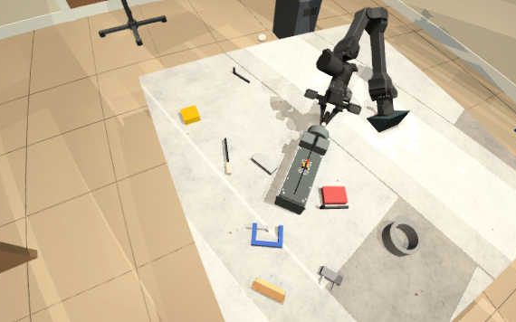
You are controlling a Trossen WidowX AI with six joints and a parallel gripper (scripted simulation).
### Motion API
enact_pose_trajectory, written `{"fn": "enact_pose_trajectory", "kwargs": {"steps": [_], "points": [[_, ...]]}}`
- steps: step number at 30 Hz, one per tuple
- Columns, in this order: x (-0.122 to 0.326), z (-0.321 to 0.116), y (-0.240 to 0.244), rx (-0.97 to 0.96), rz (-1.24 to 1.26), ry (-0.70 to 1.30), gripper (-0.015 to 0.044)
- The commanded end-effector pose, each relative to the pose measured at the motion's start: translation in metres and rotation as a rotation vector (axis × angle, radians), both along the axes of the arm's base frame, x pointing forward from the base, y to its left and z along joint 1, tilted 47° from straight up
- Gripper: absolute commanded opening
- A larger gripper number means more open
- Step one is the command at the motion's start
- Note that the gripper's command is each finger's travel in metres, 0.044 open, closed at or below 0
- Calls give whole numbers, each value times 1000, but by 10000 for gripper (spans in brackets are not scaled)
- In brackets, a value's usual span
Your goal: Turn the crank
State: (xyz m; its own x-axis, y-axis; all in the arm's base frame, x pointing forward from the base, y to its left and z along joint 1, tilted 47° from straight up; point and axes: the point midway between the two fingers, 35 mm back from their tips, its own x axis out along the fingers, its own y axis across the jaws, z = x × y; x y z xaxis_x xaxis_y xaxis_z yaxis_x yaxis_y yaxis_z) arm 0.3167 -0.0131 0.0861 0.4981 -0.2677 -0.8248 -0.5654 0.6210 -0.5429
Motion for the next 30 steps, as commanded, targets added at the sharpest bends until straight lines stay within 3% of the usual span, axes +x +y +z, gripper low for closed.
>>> {"fn": "enact_pose_trajectory", "kwargs": {"steps": [1, 30], "points": [[5, 6, -5, -9, -12, -20, 0], [6, 7, -7, -9, -12, -20, 0]]}}
